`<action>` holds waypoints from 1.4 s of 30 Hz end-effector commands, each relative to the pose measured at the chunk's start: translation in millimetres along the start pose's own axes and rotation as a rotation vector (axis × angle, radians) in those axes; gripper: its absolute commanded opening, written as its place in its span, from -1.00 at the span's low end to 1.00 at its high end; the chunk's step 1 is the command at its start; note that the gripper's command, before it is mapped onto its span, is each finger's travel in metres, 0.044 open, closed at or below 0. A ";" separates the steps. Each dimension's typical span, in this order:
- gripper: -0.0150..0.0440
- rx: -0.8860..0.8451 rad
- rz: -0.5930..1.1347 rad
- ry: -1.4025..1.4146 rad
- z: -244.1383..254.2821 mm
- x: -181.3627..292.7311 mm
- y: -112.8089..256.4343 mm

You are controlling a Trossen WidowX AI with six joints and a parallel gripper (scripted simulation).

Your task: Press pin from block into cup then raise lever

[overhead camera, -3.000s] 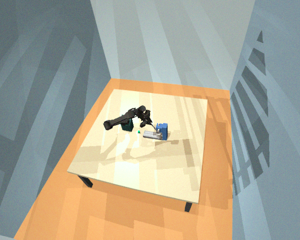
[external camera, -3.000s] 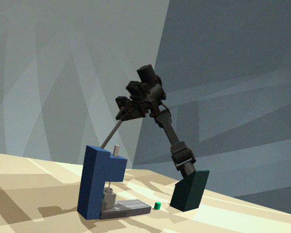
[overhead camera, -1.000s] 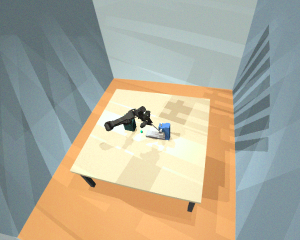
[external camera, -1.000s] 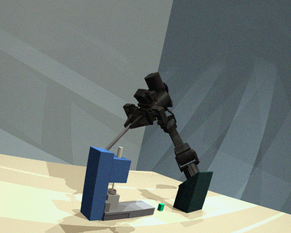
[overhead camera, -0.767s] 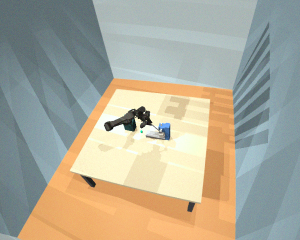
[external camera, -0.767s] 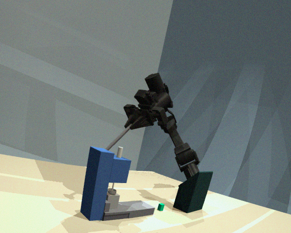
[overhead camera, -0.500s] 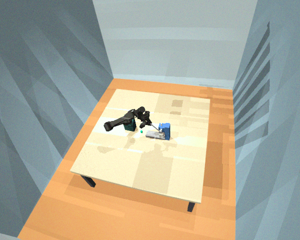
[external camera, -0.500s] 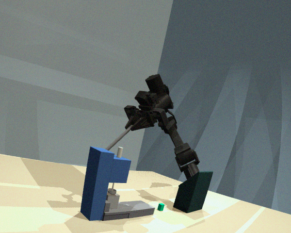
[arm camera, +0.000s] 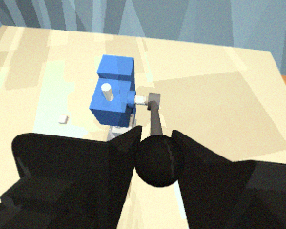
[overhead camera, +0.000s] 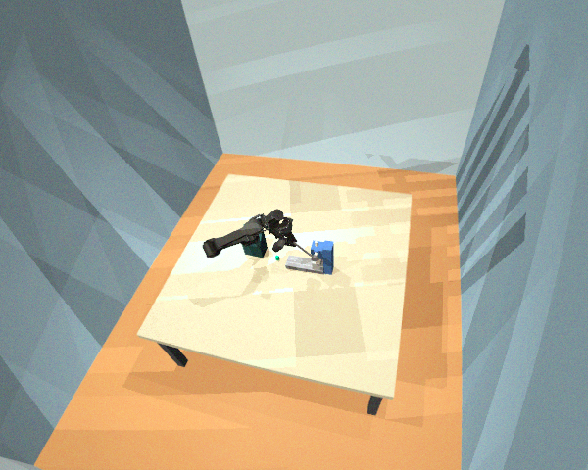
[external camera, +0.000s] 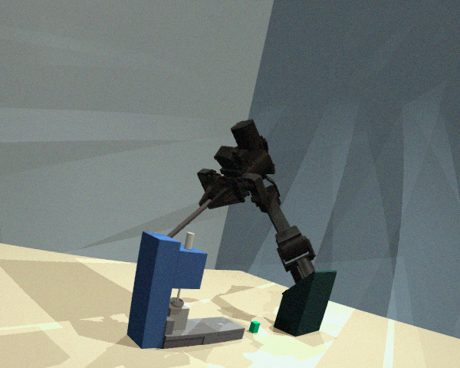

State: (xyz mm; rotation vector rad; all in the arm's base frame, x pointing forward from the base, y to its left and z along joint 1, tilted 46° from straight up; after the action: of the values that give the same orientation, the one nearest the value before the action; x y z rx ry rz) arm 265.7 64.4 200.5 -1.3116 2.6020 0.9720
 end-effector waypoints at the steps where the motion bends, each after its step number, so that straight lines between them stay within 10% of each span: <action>1: -0.49 0.000 0.009 0.006 1.2 7.4 -0.5; 42: -0.49 0.000 0.009 0.006 5.0 26.3 -2.2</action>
State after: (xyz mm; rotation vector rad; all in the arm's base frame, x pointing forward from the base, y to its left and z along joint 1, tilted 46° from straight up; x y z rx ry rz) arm 253.9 53.4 191.0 -1.3112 2.5928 0.9750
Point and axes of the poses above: the point midway between the two fingers, 35 mm back from their tips, its own y axis back along the fingers, its own z axis across the jaws, x = y × z, the point moved 1 cm from there along y, back along the fingers, and after that the axes turned 12 degrees about y, right-handed, at the moved point
